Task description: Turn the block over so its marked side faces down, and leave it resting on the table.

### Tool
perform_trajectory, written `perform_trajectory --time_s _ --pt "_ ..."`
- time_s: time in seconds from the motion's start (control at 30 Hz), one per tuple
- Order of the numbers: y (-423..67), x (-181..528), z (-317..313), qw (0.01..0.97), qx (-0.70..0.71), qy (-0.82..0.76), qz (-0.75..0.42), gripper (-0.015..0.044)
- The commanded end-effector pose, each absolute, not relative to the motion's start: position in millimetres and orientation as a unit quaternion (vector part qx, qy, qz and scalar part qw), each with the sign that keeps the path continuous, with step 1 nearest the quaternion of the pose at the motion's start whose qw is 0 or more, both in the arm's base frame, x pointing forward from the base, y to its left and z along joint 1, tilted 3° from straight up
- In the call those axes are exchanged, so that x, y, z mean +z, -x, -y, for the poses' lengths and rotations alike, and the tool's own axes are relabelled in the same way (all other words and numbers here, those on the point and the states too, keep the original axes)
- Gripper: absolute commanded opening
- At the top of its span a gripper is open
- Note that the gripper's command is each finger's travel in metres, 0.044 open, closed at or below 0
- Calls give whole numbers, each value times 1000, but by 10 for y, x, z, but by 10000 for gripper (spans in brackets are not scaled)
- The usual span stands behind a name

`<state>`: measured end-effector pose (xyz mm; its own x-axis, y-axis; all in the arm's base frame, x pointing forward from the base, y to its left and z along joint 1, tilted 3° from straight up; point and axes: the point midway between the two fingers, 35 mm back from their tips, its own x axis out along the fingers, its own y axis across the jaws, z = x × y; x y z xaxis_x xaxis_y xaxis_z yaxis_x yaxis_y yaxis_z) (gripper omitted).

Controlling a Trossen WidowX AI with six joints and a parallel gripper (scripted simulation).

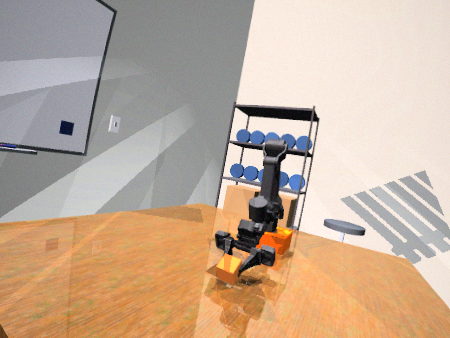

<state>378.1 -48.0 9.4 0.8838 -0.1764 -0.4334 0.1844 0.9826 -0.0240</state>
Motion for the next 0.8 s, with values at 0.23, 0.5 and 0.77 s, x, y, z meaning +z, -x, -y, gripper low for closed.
perform_trajectory --time_s 0.23,0.5,0.77 --pt "-3786 108 487 971 -95 -6 -219 341" --pt "-3786 108 487 971 -95 -6 -219 440" --pt "-3786 108 487 971 -95 -6 -219 440"
